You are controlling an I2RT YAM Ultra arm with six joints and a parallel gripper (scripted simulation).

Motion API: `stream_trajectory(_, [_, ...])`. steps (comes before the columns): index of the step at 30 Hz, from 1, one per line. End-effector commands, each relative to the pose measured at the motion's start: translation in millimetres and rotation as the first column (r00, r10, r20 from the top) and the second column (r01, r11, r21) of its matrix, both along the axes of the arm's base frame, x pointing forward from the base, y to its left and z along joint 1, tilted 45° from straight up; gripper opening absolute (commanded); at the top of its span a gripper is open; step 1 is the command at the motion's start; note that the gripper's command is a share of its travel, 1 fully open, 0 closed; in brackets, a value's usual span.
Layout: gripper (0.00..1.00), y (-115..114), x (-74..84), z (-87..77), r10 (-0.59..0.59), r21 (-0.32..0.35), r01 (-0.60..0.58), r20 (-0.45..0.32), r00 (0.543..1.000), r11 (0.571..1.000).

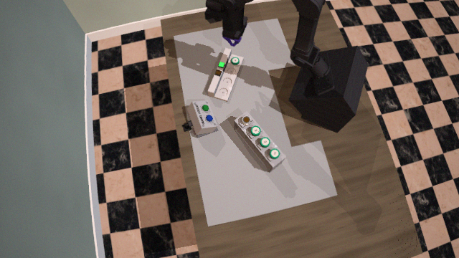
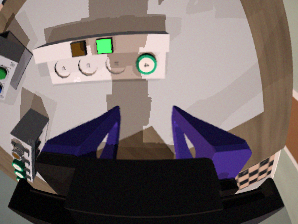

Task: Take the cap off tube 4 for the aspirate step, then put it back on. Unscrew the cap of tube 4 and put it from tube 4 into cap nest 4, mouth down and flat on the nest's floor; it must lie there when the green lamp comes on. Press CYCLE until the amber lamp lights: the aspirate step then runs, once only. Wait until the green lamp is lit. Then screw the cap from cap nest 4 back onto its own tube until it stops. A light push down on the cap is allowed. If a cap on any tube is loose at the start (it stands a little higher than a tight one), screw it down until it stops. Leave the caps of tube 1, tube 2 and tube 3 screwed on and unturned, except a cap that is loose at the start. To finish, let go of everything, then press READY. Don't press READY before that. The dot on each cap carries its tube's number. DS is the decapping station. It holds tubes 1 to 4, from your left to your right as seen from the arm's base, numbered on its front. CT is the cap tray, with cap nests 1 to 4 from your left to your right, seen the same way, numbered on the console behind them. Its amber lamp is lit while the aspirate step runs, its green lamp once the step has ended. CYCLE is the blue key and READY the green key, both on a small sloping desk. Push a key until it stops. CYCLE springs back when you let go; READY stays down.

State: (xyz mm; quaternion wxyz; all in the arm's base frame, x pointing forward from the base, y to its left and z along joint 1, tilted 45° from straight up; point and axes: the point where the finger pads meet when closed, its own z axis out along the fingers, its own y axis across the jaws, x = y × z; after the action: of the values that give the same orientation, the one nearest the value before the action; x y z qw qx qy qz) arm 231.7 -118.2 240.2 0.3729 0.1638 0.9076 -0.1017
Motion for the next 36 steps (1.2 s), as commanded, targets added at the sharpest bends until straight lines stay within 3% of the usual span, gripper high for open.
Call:
stream_trajectory(1, [0.47,2,-0.2,2.4,0.016,-0.004,-0.016,0.006,1.000,1.000])
stream_trajectory(24, [0.47,0,-0.7,0.6,0.016,-0.004,-0.016,0.006,1.000,1.000])
stream_trajectory(33, [0.47,-14,28.3,-31.0,0.016,-0.003,-0.016,0.006,1.000,1.000])
stream_trajectory(36, [0.47,-15,31.5,-34.5,0.016,-0.003,-0.016,0.006,1.000,1.000])
